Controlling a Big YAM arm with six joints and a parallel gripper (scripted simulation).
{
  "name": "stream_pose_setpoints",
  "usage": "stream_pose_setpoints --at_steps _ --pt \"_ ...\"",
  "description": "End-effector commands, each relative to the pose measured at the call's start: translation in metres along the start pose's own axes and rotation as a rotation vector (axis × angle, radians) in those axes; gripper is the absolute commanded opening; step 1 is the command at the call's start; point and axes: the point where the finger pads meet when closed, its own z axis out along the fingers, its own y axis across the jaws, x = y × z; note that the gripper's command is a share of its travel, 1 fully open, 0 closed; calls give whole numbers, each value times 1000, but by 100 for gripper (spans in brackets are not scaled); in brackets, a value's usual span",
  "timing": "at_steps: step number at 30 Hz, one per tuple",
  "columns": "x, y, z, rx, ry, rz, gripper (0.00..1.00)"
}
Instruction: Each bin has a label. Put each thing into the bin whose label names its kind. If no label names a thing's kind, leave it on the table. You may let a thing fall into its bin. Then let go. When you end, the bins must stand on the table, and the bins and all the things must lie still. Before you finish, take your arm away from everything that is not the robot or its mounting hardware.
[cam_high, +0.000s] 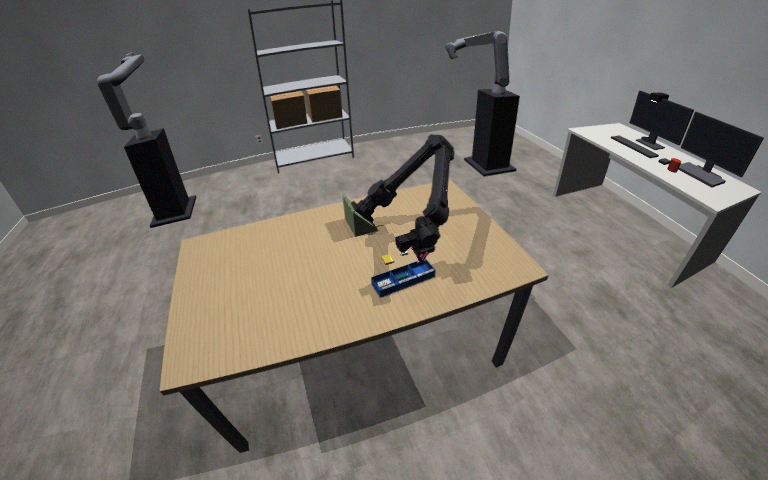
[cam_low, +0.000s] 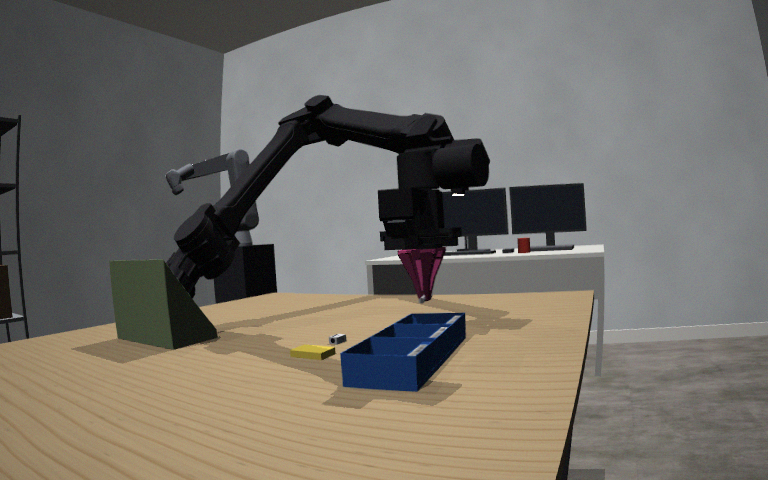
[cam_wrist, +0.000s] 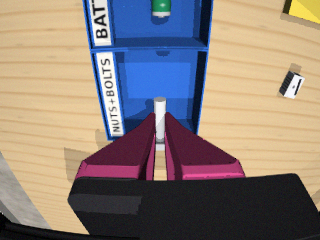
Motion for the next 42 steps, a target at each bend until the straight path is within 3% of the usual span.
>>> stream_pose_setpoints --at_steps 1,5,7,14,15,17,29,31,32,42 --pt "-12 6 -7 -29 -4 -1 0" --pt "-13 5 -6 -27 -4 2 0" --pt "-3 2 10 2 -1 0 0" --pt "-3 2 20 2 0 1 0" --pt "-2 14 12 -25 -5 -13 0" --pt "-3 1 26 2 -1 1 0" --pt "-3 1 50 2 0 1 0" --pt "-3 1 50 2 0 1 0" --pt "-9 21 30 -51 -7 -2 0" --pt "2 11 43 -19 -4 -14 0"
